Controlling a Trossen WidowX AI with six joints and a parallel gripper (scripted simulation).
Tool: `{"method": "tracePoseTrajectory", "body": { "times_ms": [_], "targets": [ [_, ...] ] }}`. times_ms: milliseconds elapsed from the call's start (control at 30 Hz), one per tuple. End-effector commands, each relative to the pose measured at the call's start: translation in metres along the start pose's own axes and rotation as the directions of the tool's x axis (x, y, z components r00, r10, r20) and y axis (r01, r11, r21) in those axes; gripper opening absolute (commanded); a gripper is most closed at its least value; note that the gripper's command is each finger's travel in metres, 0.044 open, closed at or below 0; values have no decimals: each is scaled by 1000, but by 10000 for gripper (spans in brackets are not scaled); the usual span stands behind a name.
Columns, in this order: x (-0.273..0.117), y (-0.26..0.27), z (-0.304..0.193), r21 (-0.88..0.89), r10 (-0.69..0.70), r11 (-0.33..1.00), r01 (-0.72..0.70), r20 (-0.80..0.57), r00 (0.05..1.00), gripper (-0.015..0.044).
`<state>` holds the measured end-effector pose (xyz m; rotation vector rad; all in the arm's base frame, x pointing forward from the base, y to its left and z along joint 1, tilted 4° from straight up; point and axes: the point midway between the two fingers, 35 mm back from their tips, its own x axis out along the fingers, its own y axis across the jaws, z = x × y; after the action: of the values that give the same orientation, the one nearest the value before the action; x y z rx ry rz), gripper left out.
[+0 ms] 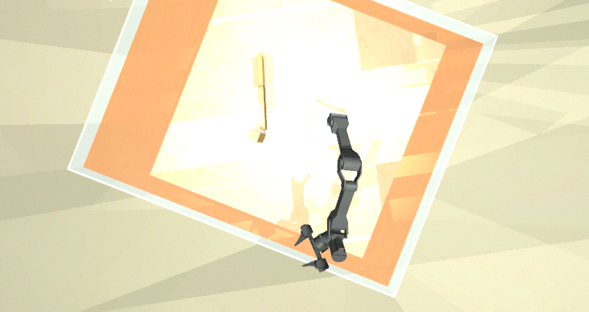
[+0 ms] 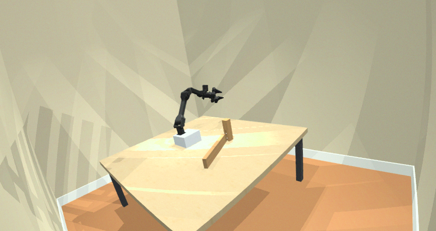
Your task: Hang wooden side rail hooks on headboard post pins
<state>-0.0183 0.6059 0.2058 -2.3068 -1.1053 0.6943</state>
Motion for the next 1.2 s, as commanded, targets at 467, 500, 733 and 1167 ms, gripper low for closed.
{"method": "tracePoseTrajectory", "body": {
  "times_ms": [467, 500, 733, 1167],
  "targets": [
    [35, 105, -80, 809, 183, 576, -115, 9, 983, 440],
    [36, 114, -86, 851, 198, 513, -112, 10, 980, 440],
    [37, 162, -117, 991, 274, 117, -59, 24, 961, 440],
    [24, 232, -154, 866, 378, -480, 138, 62, 924, 440]
  ]
}}
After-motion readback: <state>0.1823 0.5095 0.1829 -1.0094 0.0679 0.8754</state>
